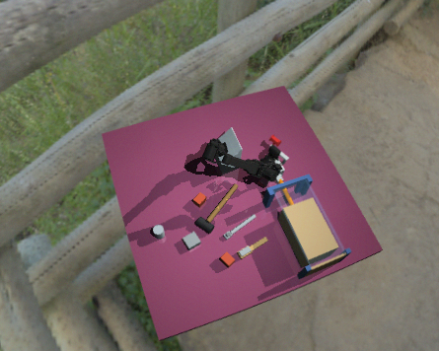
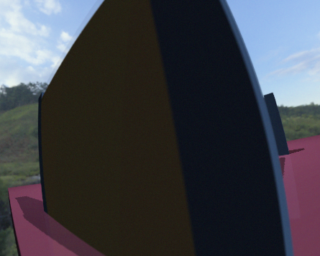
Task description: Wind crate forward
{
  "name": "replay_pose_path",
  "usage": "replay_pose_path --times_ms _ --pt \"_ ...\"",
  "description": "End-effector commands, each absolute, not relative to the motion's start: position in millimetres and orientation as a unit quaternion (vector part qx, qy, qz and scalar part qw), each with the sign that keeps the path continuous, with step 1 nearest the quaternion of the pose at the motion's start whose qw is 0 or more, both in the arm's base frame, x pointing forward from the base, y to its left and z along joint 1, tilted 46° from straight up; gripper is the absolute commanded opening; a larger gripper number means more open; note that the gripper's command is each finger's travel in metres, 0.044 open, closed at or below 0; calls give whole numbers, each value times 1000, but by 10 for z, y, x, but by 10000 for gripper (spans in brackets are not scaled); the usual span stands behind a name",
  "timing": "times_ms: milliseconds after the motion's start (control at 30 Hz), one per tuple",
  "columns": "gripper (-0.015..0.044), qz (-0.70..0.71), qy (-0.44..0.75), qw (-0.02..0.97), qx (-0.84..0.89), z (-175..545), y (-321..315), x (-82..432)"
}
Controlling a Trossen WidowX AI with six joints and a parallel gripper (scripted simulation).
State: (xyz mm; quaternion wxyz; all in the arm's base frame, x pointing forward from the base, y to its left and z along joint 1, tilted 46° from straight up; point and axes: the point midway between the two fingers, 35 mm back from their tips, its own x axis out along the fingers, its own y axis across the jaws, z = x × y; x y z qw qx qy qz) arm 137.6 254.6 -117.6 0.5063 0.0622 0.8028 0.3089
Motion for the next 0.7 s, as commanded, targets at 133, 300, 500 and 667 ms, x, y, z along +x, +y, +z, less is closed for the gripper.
replay_pose_path --times_ms 133,300,500,667 --pt "0 345 797 482 114 -1165 2553 1363" --pt "0 356 795 474 132 -1165 2551 1363" --pt "0 356 795 474 132 -1165 2551 1363" --pt "0 349 796 477 127 -1130 2433 1326"
